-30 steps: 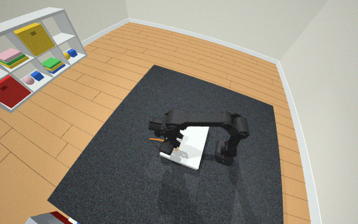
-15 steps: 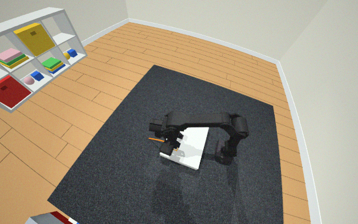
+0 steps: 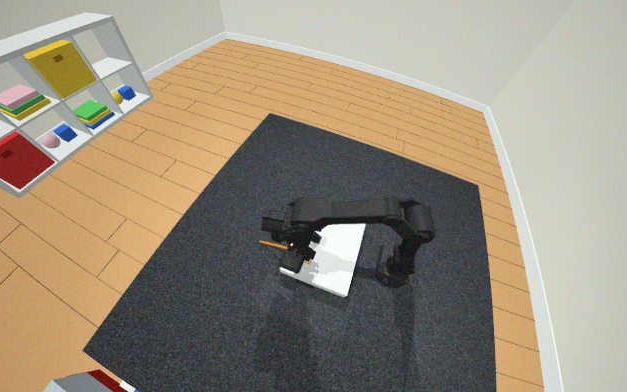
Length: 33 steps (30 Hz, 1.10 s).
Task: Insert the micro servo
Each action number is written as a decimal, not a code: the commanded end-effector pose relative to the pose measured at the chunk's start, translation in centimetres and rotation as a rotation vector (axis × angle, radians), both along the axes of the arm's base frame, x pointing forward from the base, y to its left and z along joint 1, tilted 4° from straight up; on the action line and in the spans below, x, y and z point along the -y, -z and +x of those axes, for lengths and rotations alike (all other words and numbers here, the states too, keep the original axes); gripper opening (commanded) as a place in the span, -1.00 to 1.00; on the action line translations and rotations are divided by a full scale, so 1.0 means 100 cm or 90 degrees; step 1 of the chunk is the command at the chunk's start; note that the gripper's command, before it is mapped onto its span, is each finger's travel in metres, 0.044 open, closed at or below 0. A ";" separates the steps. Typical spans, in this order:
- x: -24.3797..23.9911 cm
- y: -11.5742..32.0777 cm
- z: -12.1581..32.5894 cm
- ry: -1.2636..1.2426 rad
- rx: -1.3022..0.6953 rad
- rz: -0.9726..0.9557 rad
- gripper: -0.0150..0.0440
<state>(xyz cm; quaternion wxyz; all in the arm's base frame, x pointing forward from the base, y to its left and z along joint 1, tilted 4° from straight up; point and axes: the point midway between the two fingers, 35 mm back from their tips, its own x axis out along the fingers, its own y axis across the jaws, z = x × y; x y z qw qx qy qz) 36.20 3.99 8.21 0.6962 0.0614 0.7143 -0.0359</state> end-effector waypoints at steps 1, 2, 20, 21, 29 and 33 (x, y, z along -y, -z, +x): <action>0.000 0.004 0.000 -0.002 0.001 -0.001 -0.49; 0.000 0.004 0.000 -0.002 0.001 -0.001 -0.49; -0.001 0.018 0.000 -0.002 0.001 -0.001 -0.49; -0.001 0.019 0.000 -0.002 0.001 -0.001 -0.49; -0.001 0.026 0.000 -0.002 0.001 -0.001 -0.49; -0.001 0.029 0.000 -0.002 0.001 -0.001 -0.49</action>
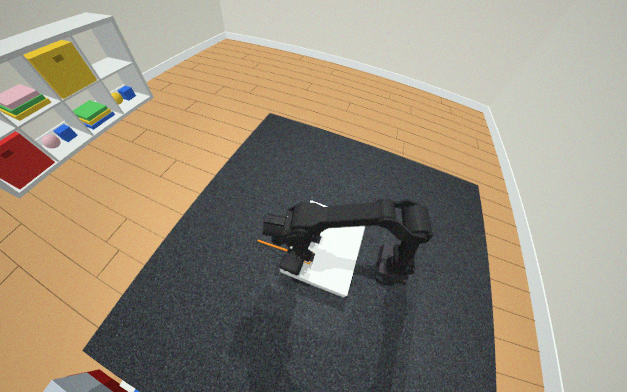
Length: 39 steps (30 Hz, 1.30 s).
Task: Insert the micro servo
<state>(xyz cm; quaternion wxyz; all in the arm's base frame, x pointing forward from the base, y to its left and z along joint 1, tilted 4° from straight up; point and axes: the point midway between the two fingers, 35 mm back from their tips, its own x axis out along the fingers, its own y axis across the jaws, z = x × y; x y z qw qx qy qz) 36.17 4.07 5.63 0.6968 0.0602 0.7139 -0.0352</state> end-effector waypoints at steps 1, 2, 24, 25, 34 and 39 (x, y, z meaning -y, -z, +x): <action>0.000 0.004 0.000 0.000 0.000 0.000 -0.49; 0.000 0.005 0.000 0.000 0.000 0.000 -0.49; 0.000 0.014 0.000 0.000 0.000 0.000 0.04; 0.000 0.014 0.000 0.000 0.000 0.000 0.13; 0.001 -0.021 -0.001 0.000 0.000 0.000 0.14; 0.000 -0.020 0.000 0.000 0.005 0.000 0.23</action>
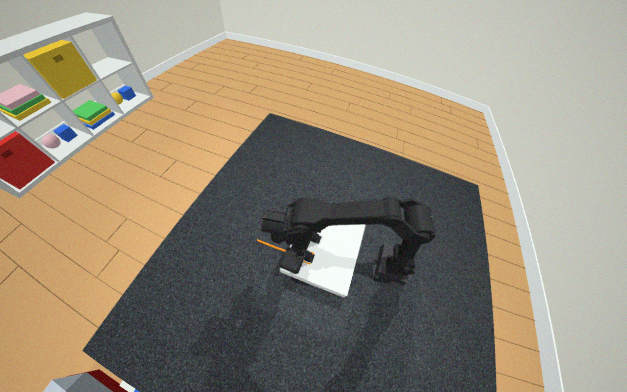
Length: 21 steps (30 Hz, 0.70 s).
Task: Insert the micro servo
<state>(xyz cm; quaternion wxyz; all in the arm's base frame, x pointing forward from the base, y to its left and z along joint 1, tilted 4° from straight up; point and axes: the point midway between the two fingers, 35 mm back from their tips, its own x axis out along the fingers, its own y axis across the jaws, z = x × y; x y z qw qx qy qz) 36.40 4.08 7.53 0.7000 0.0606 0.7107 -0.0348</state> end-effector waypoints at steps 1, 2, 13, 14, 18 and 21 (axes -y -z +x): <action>-0.001 -0.004 -0.006 0.000 -0.001 0.000 0.32; -0.002 -0.009 -0.011 0.000 -0.002 0.000 0.41; -0.012 -0.067 -0.107 0.000 -0.011 0.000 1.00; -0.012 -0.067 -0.107 0.000 -0.011 0.000 1.00; -0.012 -0.067 -0.107 0.000 -0.011 0.000 1.00; -0.011 -0.073 -0.107 -0.001 -0.010 0.000 1.00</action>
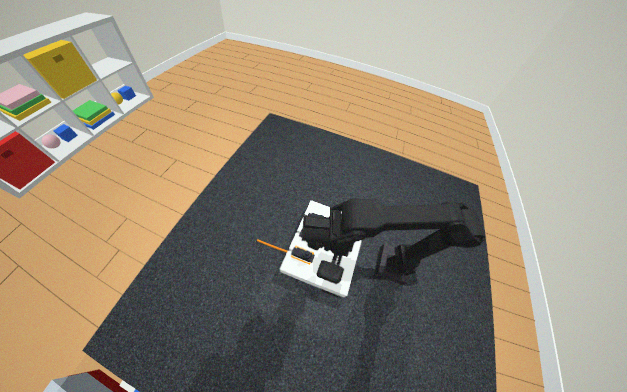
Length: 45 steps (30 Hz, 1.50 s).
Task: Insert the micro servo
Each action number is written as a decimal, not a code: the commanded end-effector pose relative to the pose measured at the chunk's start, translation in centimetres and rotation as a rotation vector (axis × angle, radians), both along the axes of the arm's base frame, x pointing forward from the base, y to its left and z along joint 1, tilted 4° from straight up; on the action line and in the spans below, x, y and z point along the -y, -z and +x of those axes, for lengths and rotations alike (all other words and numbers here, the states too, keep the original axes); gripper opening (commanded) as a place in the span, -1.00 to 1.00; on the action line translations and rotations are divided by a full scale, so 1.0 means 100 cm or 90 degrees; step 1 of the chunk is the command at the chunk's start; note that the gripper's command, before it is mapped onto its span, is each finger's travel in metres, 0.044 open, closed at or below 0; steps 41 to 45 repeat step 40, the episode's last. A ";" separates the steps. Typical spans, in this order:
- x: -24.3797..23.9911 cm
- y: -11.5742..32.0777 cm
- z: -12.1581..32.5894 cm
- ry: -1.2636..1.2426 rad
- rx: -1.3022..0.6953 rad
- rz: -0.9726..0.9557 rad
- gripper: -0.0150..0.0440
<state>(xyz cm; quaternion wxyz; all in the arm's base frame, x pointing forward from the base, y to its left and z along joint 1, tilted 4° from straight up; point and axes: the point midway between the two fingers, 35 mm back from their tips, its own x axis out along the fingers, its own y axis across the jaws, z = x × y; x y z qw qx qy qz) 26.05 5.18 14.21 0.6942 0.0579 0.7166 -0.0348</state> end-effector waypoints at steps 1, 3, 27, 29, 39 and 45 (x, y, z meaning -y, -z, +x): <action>0.000 -0.011 -0.002 0.002 0.001 0.001 1.00; 0.001 -0.024 -0.001 0.001 0.002 0.001 1.00; 0.002 -0.047 -0.001 0.000 0.005 0.001 1.00; 0.002 -0.047 -0.001 0.000 0.005 0.001 1.00; 0.002 -0.047 -0.001 0.000 0.005 0.001 1.00; 0.002 -0.047 -0.001 0.000 0.005 0.001 1.00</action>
